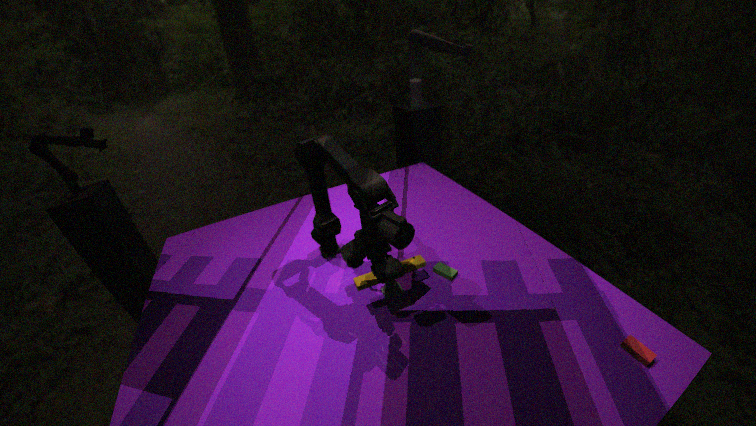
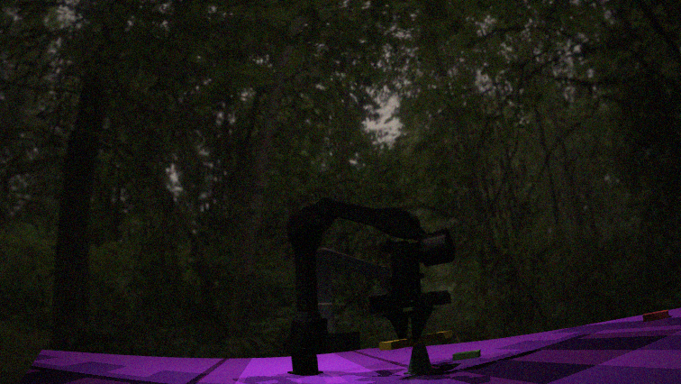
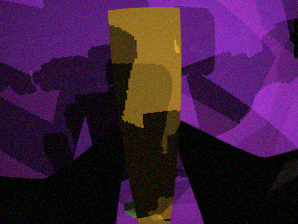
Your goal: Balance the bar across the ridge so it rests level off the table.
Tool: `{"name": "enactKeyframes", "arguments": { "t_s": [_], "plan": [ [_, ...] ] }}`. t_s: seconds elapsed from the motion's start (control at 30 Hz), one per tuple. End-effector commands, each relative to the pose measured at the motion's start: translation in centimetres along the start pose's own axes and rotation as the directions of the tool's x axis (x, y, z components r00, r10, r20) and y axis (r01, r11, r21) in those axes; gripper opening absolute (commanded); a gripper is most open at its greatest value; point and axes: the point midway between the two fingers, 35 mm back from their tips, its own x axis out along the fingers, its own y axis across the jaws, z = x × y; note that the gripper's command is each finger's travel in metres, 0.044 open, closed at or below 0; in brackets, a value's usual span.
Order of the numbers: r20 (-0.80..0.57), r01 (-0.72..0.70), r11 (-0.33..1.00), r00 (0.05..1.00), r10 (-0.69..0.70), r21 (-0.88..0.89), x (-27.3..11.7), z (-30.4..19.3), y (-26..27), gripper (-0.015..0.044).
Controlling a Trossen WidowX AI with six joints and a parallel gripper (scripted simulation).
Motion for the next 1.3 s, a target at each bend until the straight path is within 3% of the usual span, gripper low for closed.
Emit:
{"name": "enactKeyframes", "arguments": {
  "t_s": [0.0,0.87,1.07,1.27],
  "plan": [
    [0.000,0.000,1.000,1.000,0.000,0.000,0.00,0.00,0.00,0.0000],
    [0.000,0.000,1.000,1.000,0.000,0.000,0.00,0.00,0.00,0.0000],
    [0.000,0.000,1.000,1.000,0.000,0.000,0.00,0.00,0.00,0.0157],
    [0.000,0.000,1.000,1.000,0.000,0.000,0.00,0.00,0.00,0.0167]
  ]
}}
